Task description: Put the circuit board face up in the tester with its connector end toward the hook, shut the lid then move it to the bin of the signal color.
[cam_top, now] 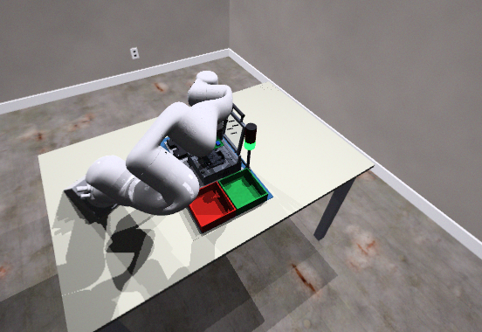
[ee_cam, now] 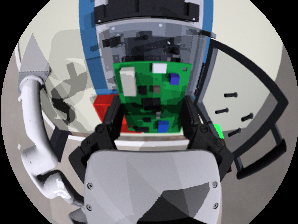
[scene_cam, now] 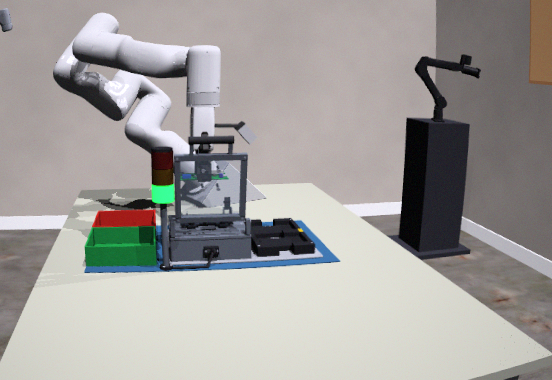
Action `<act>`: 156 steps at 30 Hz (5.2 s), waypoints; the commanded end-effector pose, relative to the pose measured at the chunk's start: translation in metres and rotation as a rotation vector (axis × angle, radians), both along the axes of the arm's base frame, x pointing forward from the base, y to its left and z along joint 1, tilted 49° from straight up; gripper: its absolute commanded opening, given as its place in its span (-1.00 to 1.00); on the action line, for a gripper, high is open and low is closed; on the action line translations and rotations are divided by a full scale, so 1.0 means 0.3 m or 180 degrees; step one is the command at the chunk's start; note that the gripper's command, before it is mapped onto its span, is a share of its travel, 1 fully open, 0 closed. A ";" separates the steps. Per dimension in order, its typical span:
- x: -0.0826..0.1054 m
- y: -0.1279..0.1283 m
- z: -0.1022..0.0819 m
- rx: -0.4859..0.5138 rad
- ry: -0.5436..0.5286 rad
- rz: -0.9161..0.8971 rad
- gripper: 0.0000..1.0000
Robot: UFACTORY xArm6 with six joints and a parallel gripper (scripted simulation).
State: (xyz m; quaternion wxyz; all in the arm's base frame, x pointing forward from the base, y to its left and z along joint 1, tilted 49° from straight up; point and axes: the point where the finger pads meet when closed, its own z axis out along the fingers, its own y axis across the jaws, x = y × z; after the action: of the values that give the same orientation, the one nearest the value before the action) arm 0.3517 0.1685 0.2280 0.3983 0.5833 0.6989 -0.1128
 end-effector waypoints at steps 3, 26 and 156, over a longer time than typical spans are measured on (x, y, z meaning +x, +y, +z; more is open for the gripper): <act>0.027 -0.063 0.047 0.0008 -0.0006 0.0004 0.58; 0.174 -0.431 0.287 0.0008 -0.0006 0.0004 0.58; 0.359 -0.749 0.149 0.0008 -0.0006 0.0004 0.58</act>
State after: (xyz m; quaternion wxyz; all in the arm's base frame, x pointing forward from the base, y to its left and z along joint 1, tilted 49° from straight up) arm 0.4586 -0.0563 0.2721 0.3974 0.5836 0.6992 -0.1123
